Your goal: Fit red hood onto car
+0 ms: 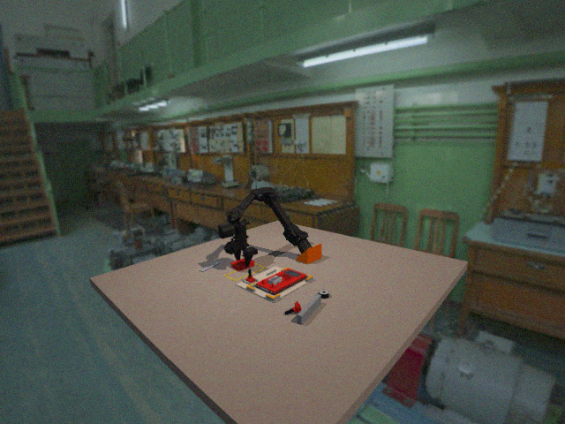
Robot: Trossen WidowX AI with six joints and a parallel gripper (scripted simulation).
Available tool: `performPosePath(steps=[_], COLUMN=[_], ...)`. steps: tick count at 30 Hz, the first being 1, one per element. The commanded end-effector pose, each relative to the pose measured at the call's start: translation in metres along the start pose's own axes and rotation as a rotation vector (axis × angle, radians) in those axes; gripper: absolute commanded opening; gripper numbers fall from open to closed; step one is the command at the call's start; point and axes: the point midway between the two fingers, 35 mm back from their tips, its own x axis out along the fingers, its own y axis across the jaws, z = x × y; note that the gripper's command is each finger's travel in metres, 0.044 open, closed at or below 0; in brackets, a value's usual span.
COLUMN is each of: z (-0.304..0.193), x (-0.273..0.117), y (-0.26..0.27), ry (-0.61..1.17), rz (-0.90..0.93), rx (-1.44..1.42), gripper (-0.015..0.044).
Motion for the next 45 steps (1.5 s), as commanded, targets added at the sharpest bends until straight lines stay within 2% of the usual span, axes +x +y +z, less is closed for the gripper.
performPosePath(steps=[1, 4, 14, 15, 33, 39, 45], z=[0.000, 0.000, 0.000, 0.000, 0.000, 0.000, 0.016], x=[0.000, 0.000, -0.019, -0.023, -0.092, -0.095, -0.097], y=[0.000, 0.000, 0.000, 0.000, 0.001, 0.000, 0.030], ry=[0.000, 0.000, 0.000, 0.000, 0.002, -0.005, -0.008], rz=[-0.001, -0.001, 0.001, 0.001, 0.004, 0.004, 0.018], rx=[0.001, 0.001, 0.000, 0.000, -0.001, 0.000, -0.011], gripper=[0.0295, 0.0275, 0.0012, 0.0000, 0.0000, 0.0000, 0.0000])
